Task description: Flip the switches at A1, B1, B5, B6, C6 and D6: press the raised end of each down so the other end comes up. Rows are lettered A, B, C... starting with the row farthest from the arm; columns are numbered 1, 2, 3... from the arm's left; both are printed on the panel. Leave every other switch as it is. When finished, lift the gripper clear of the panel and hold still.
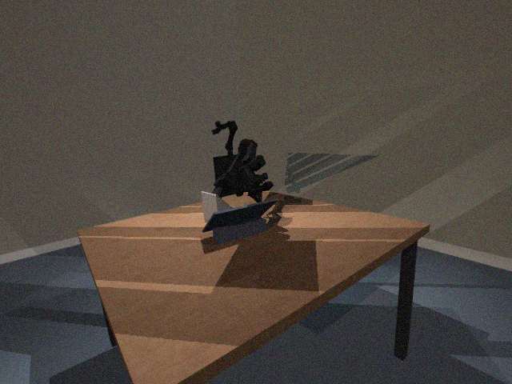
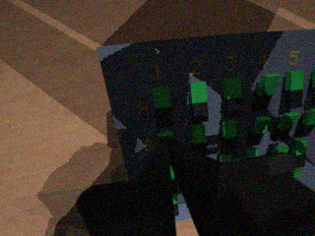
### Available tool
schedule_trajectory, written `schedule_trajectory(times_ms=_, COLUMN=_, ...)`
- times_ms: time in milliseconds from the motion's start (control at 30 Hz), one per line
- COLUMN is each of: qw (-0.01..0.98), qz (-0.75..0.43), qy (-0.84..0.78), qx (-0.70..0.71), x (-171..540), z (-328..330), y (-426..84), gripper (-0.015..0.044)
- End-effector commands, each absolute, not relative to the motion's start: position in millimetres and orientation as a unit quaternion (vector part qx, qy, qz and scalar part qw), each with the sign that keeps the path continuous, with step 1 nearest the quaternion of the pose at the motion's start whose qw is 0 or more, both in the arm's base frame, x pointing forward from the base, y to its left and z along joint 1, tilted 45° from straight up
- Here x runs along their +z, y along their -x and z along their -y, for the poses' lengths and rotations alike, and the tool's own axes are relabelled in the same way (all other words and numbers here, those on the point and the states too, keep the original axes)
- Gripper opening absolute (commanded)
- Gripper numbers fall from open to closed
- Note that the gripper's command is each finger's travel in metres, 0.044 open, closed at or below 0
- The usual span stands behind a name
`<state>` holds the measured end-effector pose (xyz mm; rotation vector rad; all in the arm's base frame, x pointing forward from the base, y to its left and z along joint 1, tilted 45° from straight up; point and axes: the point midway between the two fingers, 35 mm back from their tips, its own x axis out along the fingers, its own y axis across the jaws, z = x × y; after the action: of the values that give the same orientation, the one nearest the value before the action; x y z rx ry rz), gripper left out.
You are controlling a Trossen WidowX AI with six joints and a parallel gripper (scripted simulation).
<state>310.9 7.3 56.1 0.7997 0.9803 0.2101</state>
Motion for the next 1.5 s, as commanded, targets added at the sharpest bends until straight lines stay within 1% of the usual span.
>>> schedule_trajectory(times_ms=0, qw=0.8, qz=-0.458, qy=-0.375, qx=0.094, x=55.1, z=-6.9, y=-310.6, gripper=0.0)
schedule_trajectory(times_ms=1467, qw=0.8, qz=-0.458, qy=-0.375, qx=0.094, x=51.8, z=-9.4, y=-313.7, gripper=0.0)
